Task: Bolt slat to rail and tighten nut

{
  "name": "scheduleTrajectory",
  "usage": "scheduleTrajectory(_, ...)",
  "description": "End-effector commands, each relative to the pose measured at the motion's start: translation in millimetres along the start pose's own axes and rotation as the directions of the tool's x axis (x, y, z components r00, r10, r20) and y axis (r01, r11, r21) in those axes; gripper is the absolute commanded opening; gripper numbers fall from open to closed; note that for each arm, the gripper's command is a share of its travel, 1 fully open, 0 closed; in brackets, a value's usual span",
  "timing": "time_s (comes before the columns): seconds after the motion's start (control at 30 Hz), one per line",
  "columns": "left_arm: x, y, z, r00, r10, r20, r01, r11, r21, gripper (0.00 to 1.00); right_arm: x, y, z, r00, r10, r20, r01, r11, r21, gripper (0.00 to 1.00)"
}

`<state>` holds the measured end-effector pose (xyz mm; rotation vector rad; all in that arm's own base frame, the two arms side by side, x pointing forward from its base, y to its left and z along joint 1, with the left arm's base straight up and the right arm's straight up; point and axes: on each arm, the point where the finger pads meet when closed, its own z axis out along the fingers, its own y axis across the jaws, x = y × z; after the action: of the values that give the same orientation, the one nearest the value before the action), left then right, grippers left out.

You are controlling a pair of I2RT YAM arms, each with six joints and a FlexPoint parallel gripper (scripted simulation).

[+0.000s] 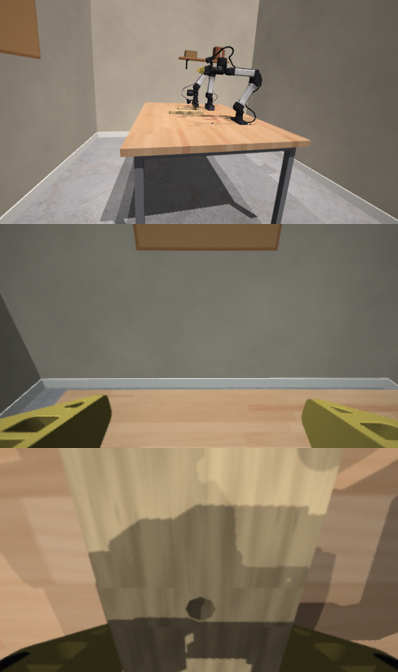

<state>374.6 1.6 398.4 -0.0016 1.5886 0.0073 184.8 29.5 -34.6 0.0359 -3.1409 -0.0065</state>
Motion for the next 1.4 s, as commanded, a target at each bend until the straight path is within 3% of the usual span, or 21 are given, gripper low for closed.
scheduleTrajectory(0.0,-7,-2,0,1.0,-0.004,0.027,0.004,1.0,0.006,1.0,-3,1,-2,1.0,-0.002,0.011,0.002,1.0,0.0,0.71)
scheduleTrajectory(0.03,-7,-2,0,1.0,-0.004,0.027,0.004,1.0,0.006,1.0,-3,1,-2,1.0,-0.002,0.011,0.002,1.0,0.0,0.67)
scheduleTrajectory(0.7,-7,-2,0,1.0,-0.004,0.027,0.004,1.0,0.006,1.0,-3,1,-2,1.0,-0.002,0.011,0.002,1.0,0.0,0.67)
scheduleTrajectory(1.37,-7,-2,0,1.0,-0.004,0.027,0.004,1.0,0.006,1.0,-7,1,-24,1.0,-0.003,0.01,0.003,1.0,0.001,0.67)
